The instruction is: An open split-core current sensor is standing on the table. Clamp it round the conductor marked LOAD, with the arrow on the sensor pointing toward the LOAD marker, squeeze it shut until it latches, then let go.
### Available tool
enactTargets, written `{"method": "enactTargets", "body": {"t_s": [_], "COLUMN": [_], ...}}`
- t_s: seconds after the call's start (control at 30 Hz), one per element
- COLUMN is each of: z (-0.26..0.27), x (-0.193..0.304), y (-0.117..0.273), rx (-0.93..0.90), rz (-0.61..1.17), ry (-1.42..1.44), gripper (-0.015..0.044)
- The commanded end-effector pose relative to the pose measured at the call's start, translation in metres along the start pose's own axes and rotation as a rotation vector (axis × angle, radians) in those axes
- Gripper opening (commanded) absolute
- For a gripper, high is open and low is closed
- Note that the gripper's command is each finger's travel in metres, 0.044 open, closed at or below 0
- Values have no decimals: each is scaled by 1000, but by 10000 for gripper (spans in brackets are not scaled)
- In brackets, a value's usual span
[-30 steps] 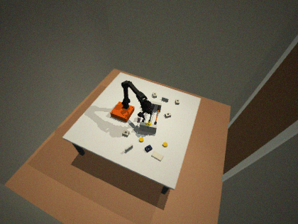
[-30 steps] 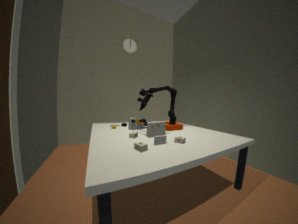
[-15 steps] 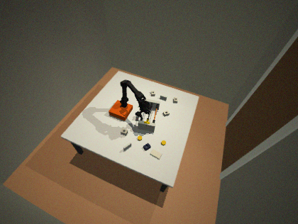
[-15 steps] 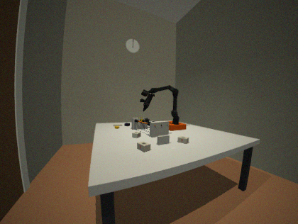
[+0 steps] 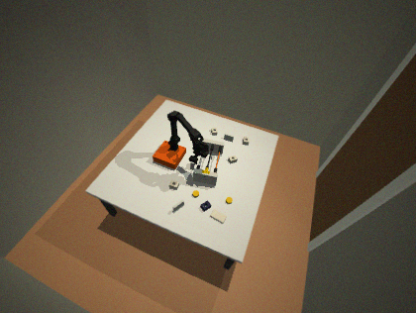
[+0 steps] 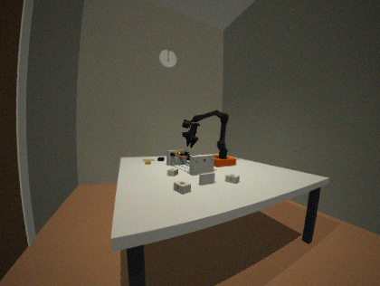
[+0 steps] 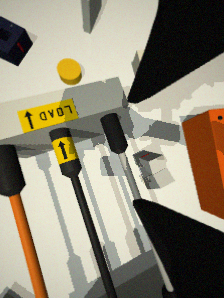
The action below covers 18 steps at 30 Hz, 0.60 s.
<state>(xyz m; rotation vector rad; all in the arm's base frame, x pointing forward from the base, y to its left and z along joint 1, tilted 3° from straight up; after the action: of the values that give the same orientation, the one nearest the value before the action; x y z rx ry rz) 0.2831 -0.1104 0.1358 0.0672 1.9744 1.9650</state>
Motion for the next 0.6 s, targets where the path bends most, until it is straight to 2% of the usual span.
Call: {"method": "enactTargets", "body": {"t_s": [0.0,0.57], "z": [20,22], "x": [69,81], "y": [-20,-33], "rx": [-46,-56], "rz": [186,215], "ry": [300,348], "gripper": [440,440]}}
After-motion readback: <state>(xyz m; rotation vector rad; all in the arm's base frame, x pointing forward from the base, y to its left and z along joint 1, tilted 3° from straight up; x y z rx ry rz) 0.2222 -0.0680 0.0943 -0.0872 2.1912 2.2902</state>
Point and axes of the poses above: the point midway between the two fingers, 35 mm back from their tips, its own y axis back along the fingers, its own z axis across the jaws, x = y × z, the point moved 1 cm from there along y, back along the fingers, and after that the axes turned 10 degrees about -y, right-handed, at the moved point
